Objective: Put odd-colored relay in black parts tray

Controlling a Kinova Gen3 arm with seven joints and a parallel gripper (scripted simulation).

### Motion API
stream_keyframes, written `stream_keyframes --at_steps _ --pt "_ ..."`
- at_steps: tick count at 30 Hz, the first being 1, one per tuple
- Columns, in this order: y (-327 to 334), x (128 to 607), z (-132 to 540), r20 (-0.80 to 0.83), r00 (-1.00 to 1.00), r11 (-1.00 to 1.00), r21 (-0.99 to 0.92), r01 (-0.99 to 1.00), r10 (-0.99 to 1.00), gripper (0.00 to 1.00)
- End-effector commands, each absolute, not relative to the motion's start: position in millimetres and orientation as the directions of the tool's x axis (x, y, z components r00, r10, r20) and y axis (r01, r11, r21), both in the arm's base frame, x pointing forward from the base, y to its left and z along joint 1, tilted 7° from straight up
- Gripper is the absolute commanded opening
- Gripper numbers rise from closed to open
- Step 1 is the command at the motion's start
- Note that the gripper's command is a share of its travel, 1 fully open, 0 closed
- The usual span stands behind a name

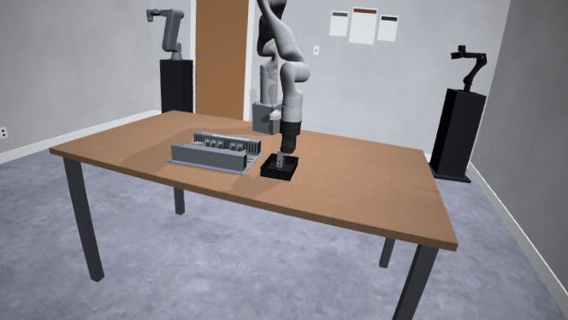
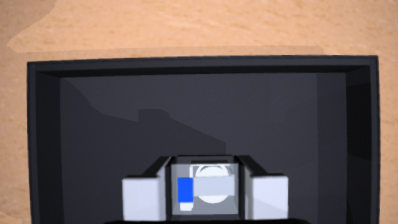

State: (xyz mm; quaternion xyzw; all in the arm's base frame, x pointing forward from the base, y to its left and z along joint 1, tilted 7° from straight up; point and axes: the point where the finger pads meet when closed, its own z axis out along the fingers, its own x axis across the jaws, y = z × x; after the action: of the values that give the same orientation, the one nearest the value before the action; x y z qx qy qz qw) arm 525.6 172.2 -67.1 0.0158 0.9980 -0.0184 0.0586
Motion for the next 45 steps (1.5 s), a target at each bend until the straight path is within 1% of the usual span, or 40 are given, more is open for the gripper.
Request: stream_keyframes --at_steps 1,12,13,45 --pt "172.7 526.3 -66.0 -0.120 -0.992 0.999 -0.034 0.034 0.029 0.00" --pt "172.7 526.3 -66.0 -0.120 -0.992 0.999 -0.034 0.034 0.029 0.00" --pt "172.7 526.3 -66.0 -0.120 -0.992 0.999 -0.034 0.034 0.029 0.98" --pt "172.7 526.3 -66.0 -0.120 -0.992 0.999 -0.034 0.034 0.029 0.98"
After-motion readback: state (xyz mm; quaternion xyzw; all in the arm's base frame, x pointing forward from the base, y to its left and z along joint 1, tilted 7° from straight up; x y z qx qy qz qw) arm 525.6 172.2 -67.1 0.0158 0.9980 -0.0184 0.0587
